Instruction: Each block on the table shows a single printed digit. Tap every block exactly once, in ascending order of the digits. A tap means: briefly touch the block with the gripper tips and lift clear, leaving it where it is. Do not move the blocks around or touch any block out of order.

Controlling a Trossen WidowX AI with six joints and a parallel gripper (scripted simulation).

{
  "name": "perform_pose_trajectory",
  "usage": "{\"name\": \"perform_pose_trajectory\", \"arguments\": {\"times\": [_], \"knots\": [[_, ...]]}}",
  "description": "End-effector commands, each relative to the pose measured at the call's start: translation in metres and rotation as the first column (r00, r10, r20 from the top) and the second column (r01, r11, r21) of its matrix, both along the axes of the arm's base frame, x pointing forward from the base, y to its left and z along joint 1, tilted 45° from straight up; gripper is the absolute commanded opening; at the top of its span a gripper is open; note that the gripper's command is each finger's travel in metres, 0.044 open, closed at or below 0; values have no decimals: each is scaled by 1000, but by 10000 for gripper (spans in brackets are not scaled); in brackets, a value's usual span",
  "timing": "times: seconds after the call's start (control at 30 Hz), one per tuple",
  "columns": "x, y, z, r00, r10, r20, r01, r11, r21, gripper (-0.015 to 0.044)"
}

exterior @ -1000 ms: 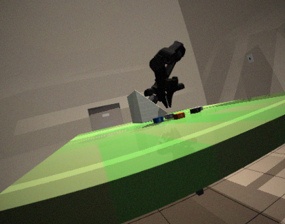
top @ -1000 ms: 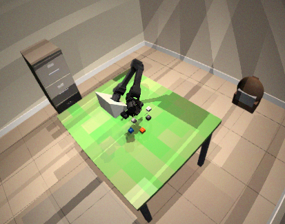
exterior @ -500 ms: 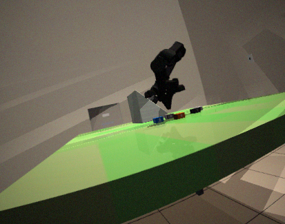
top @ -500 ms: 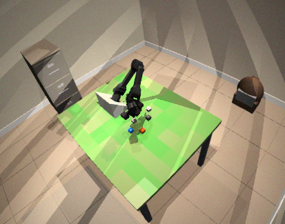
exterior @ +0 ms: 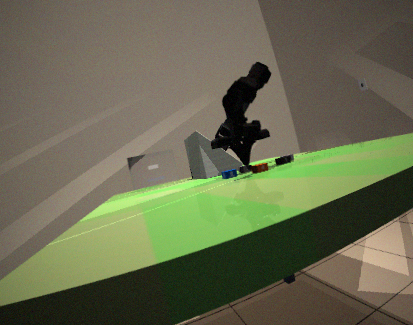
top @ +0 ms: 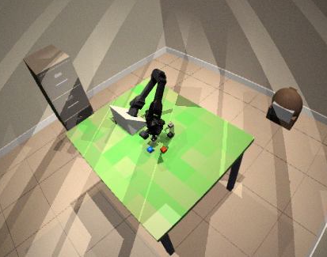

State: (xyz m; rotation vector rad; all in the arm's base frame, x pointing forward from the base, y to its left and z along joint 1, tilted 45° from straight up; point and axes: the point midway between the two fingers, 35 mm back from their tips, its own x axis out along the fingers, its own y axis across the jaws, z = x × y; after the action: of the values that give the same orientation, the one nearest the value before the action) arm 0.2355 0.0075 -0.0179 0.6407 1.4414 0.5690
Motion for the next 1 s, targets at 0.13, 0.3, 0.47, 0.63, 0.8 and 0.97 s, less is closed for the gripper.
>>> {"name": "perform_pose_trajectory", "arguments": {"times": [0.13,0.3,0.47,0.63,0.8,0.97], "knots": [[0,-6,5,1000,-3,-3,3,1000,1,20],[-2,-19,19,1000,-5,-6,5,1000,3,20],[-1,-49,45,1000,-7,-7,7,1000,-2,20],[-6,-76,76,1000,-5,-8,5,1000,0,20],[-4,-76,77,1000,-6,-8,6,1000,0,20],[45,-40,119,1000,-9,-6,9,1000,-7,20]]}}
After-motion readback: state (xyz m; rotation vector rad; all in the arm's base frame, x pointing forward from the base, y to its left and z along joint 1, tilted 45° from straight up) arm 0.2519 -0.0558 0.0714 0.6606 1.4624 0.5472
